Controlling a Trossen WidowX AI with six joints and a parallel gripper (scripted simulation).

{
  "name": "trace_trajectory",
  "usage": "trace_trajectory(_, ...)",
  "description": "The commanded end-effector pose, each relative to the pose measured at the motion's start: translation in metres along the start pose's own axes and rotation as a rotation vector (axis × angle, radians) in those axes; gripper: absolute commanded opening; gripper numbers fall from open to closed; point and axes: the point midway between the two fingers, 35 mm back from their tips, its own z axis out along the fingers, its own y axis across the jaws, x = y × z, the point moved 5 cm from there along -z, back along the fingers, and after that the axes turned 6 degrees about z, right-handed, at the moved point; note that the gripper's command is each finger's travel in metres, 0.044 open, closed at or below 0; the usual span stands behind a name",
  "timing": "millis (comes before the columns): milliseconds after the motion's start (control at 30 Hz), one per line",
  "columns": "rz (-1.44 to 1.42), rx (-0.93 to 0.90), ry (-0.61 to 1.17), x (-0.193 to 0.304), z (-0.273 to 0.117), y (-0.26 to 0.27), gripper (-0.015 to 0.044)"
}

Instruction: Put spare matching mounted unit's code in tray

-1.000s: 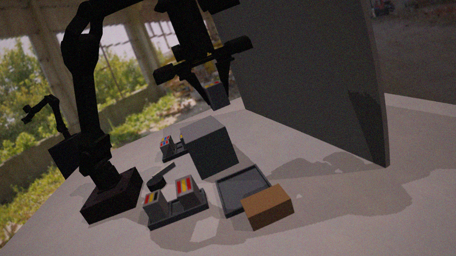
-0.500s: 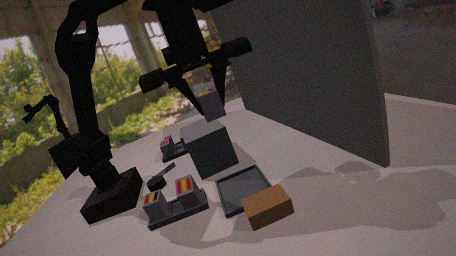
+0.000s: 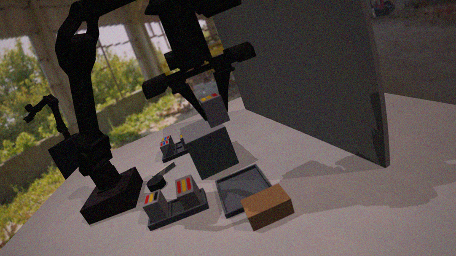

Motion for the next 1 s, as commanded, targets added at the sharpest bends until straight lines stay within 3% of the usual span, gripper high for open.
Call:
trace_trajectory(0,-0.003,-0.006,0.003,0.001,0.005,0.000,0.0000)
trace_trajectory(967,-0.003,-0.005,0.003,0.002,0.029,-0.003,0.0000)
